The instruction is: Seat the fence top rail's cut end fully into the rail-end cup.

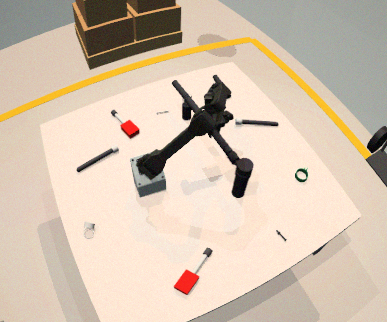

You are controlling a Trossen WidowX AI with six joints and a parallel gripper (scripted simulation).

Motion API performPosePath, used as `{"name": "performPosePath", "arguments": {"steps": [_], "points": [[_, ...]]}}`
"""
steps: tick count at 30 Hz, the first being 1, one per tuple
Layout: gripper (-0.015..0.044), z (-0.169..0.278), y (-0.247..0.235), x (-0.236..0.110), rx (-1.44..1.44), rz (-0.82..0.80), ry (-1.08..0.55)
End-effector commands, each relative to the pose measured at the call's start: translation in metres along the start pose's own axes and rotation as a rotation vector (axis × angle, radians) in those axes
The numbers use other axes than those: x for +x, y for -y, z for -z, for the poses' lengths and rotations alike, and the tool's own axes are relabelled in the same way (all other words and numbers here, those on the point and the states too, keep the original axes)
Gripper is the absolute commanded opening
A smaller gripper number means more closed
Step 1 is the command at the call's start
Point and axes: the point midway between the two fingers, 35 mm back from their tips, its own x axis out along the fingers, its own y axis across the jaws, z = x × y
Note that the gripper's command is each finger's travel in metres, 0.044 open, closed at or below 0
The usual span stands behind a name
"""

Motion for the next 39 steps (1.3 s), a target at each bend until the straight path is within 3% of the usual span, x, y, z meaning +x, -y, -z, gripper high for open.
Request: {"name": "performPosePath", "arguments": {"steps": [1, 39], "points": [[0.0, -0.0104, -0.0001, 0.0015, 0.006, -0.007, 0.005], [0.0, -0.0151, 0.0014, 0.0045, 0.003, -0.004, 0.006]]}}
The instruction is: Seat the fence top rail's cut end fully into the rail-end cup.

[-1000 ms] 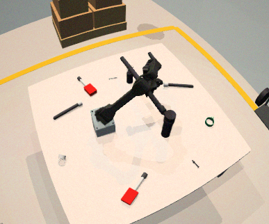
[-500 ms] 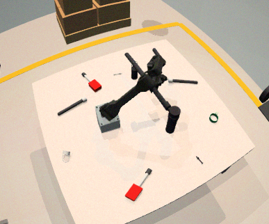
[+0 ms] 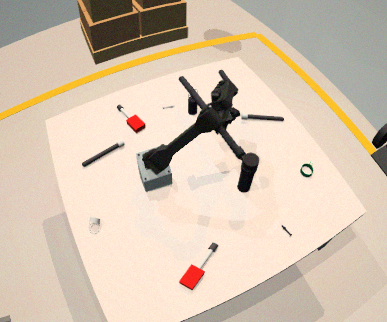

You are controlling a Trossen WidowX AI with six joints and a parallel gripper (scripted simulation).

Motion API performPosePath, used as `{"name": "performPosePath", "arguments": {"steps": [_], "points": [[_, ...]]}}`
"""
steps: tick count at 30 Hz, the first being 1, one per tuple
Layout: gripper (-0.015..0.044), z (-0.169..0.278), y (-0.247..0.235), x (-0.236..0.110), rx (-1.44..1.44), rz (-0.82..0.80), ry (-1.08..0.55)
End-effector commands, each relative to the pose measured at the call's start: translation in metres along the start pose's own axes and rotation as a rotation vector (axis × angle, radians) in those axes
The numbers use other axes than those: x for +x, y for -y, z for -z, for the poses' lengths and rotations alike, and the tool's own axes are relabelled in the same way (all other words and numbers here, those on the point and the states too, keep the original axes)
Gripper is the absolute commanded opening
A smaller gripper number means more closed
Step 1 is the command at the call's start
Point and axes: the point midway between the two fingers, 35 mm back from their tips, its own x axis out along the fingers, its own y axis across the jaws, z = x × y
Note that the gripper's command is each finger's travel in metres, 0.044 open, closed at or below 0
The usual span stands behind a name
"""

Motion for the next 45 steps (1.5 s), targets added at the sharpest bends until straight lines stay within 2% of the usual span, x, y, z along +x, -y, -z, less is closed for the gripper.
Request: {"name": "performPosePath", "arguments": {"steps": [1, 45], "points": [[0.0, -0.0062, -0.0002, -0.0008, -0.003, -0.005, 0.012], [0.0, -0.0025, 0.0, -0.0015, 0.0, 0.0, 0.008]]}}
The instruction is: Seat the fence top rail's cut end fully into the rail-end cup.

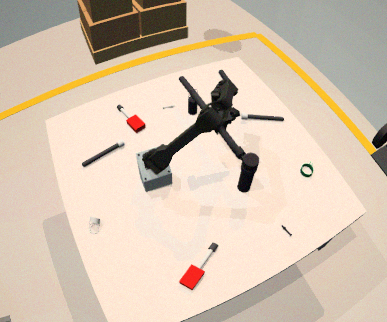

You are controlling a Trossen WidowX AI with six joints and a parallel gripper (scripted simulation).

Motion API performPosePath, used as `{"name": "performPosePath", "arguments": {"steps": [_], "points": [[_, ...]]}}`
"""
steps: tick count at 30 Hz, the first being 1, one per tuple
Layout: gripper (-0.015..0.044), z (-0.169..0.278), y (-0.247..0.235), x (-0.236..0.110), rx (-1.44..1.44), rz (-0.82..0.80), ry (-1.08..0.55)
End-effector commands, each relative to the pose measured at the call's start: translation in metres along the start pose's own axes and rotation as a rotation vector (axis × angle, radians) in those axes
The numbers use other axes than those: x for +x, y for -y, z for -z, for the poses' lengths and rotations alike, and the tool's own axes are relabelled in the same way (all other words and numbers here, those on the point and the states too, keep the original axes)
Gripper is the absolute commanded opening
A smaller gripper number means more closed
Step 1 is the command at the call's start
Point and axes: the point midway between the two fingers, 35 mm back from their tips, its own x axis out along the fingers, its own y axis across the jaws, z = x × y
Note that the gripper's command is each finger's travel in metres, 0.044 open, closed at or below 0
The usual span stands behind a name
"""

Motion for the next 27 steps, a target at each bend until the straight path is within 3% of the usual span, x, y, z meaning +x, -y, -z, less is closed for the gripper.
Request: {"name": "performPosePath", "arguments": {"steps": [1, 27], "points": [[0.0, -0.0029, -0.0009, -0.0015, -0.001, -0.003, 0.008], [0.0, -0.0054, -0.0012, -0.0024, -0.002, -0.003, 0.012]]}}
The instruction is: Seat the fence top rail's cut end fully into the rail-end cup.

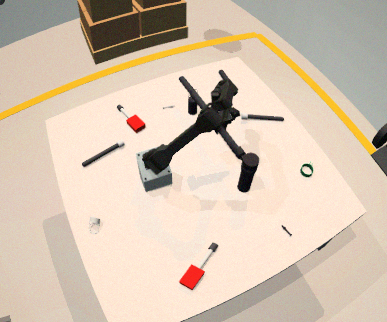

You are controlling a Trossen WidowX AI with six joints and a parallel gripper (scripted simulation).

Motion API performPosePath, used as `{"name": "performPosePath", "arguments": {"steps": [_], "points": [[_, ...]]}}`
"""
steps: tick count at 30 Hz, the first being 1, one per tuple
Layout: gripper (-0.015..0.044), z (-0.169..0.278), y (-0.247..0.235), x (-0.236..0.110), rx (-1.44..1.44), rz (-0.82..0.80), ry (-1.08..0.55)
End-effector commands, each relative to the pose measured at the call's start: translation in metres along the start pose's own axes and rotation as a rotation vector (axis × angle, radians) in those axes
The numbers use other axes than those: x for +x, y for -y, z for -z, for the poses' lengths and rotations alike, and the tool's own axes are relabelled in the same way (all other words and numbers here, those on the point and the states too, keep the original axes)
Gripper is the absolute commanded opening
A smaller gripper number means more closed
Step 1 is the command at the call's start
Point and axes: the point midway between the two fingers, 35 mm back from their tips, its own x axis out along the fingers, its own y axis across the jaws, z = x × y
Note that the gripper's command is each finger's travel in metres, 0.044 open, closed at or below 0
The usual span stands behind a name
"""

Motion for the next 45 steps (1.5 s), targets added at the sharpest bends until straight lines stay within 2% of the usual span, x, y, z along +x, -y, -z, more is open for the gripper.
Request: {"name": "performPosePath", "arguments": {"steps": [1, 45], "points": [[0.0, -0.005, -0.001, -0.002, -0.004, -0.005, 0.012], [0.0, -0.012, -0.001, -0.003, 0.0, 0.001, 0.0]]}}
